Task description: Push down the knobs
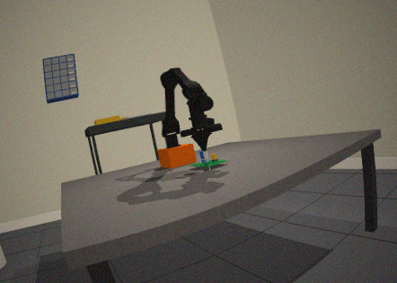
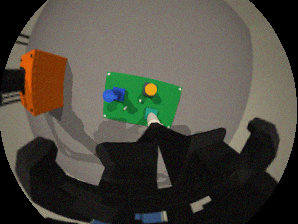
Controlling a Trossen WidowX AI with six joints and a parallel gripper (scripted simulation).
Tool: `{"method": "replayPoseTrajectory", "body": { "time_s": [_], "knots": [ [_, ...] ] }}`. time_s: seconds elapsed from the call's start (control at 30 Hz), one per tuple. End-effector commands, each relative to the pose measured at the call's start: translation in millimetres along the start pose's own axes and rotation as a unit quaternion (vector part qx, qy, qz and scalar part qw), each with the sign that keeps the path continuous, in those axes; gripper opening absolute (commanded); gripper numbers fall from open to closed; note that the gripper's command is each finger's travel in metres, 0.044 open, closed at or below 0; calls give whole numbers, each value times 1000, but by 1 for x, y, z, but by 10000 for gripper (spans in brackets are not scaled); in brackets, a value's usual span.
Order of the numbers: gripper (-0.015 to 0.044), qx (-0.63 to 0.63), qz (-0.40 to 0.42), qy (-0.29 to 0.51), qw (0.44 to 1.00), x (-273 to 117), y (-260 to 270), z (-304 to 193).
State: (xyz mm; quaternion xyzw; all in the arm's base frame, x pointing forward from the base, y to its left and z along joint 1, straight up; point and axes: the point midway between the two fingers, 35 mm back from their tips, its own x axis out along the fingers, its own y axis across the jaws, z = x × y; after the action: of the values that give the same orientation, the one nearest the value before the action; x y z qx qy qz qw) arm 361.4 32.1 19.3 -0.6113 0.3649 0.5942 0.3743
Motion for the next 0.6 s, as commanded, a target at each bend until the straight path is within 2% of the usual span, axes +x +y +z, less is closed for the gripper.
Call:
{"method": "replayPoseTrajectory", "body": {
  "time_s": [0.0,0.57],
  "knots": [
    [0,-2,-1,-1,1000,3,-1,0],
    [0,-2,-1,-1,1000,7,-1,0]
  ]
}}
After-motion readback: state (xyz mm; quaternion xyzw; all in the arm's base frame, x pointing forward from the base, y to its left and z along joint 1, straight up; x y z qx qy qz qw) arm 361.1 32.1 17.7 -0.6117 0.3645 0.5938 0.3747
